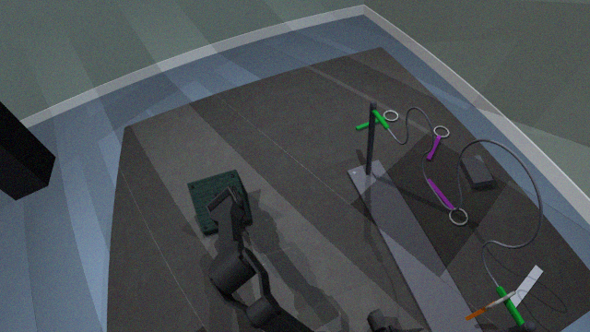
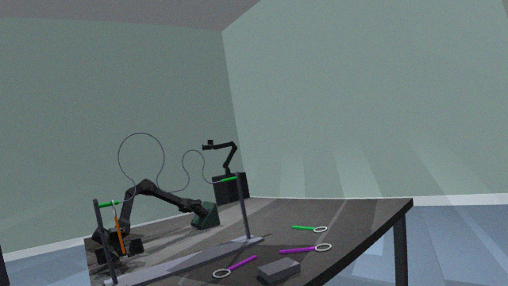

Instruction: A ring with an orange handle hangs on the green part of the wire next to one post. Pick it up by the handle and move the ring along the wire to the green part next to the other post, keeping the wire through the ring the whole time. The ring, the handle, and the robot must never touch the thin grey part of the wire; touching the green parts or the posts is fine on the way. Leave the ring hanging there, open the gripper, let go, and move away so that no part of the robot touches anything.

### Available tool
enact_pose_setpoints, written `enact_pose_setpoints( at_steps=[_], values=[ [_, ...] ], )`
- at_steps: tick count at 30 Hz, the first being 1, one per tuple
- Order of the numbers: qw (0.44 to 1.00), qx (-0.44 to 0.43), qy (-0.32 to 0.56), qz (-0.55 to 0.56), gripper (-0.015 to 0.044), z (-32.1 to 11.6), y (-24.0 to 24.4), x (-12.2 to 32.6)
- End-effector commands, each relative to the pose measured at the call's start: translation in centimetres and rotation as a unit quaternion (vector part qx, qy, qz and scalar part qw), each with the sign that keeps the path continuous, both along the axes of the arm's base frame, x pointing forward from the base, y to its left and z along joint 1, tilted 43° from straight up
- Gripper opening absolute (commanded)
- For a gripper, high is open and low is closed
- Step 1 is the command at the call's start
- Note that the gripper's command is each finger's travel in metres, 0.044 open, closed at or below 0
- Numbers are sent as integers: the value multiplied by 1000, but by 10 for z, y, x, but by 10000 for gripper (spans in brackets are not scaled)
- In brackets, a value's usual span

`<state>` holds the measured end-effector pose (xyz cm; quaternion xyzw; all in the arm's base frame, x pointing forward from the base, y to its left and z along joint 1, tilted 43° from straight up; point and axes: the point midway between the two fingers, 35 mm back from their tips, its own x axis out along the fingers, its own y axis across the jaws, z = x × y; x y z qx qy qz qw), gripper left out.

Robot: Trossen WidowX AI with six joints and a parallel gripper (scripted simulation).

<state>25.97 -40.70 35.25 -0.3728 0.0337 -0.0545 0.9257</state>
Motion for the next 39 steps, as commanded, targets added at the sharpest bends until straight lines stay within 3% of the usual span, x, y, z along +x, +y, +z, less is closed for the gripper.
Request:
enact_pose_setpoints(
  at_steps=[1, 6, 39],
  values=[
    [1000, -8, -2, 2, 160, 13, 7, 13],
    [1000, -8, -5, 2, 160, 39, 29, 49],
    [1000, -7, -7, 2, 160, 44, 20, 91]
  ],
)
